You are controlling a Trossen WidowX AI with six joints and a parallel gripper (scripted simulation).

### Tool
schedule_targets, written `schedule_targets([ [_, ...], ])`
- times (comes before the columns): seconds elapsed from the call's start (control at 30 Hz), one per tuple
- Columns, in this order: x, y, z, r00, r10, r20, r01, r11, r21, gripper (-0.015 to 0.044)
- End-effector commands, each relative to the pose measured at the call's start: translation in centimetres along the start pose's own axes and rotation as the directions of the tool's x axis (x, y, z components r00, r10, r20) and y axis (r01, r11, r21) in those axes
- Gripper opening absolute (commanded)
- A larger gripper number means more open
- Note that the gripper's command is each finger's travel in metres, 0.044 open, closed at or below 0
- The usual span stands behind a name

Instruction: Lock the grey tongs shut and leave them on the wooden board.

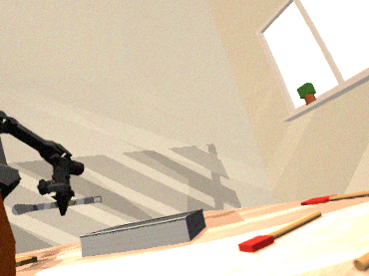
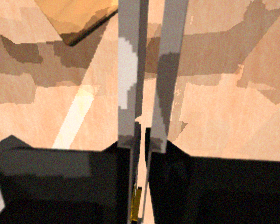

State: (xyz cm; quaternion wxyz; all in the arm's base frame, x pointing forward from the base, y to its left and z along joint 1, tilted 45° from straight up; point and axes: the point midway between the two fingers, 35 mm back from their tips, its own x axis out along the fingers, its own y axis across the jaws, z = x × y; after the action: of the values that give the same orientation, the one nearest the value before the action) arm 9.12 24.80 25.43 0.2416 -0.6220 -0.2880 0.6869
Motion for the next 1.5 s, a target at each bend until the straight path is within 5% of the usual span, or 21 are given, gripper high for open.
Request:
schedule_targets([
  [0.0,0.4,-0.1,0.9,1.0,0.019,0.003,-0.019,0.999,0.029,-0.015],
  [1.47,3.3,-0.1,13.2,0.987,0.162,-0.019,-0.146,0.929,0.34,-0.015],
])
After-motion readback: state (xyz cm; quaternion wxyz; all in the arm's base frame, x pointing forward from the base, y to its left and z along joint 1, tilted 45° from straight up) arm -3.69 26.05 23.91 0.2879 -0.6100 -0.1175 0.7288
